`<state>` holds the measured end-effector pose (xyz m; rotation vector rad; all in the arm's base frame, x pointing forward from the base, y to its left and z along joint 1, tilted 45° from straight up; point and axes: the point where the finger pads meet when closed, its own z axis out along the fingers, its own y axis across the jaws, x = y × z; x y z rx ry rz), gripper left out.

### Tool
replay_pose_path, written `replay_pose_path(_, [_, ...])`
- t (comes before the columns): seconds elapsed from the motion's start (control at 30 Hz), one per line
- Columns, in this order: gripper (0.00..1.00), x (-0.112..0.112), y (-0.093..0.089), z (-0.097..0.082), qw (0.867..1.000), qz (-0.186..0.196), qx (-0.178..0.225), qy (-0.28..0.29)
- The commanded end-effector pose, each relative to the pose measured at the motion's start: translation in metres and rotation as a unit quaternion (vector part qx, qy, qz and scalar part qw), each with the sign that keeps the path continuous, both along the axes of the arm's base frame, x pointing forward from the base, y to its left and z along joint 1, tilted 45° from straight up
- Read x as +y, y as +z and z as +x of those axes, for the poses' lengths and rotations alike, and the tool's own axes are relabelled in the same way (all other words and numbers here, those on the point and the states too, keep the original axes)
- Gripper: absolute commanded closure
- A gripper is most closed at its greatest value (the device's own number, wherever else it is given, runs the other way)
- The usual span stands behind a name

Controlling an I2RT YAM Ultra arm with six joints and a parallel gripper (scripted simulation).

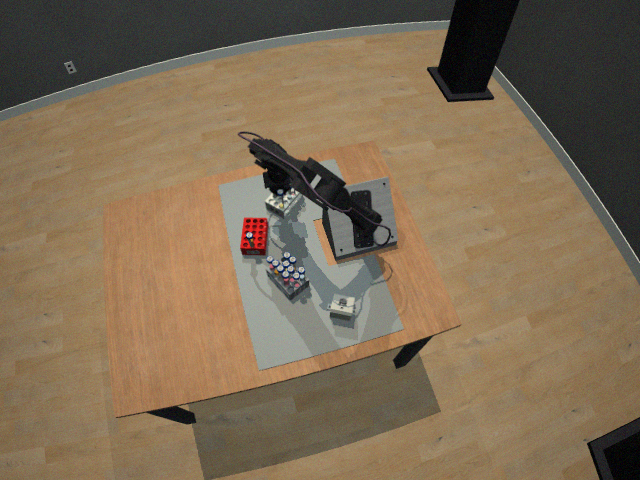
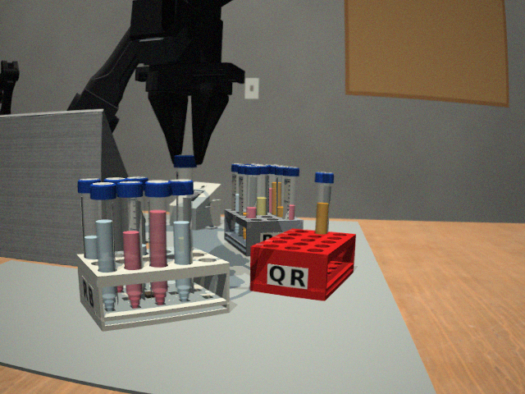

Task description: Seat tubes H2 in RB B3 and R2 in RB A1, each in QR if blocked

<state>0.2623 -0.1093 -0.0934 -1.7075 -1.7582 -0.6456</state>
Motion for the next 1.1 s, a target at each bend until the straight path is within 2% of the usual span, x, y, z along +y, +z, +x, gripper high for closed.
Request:
replay_pose_path(0.0, [1.00,0.000,-0.004,0.003,1.000,-0.001,-0.005,-0.006])
replay_pose_path(0.13, [1.00,0.004,-0.006,-0.002,1.000,0.005,0.001,-0.008])
replay_pose_path(0.33, [1.00,0.002,-0.004,0.004,1.000,-0.004,-0.008,-0.007])
replay_pose_path(0.67, [1.00,0.008,-0.011,0.000,1.000,0.003,0.000,-0.007])
replay_pose_path(0.7, [1.00,0.001,-0.007,0.006,1.000,-0.007,-0.014,-0.009])
replay_pose_path(0.8, [1.00,0.009,-0.009,0.000,1.000,0.001,-0.003,-0.007])
replay_pose_path(0.9, [1.00,0.007,-0.011,0.005,1.000,-0.004,-0.009,-0.006])
replay_pose_path(1.0, [1.00,0.012,-0.014,-0.002,1.000,0.003,0.000,-0.009])
replay_pose_path(1.07, [1.00,0.010,-0.015,0.002,1.000,0.000,-0.004,-0.007])
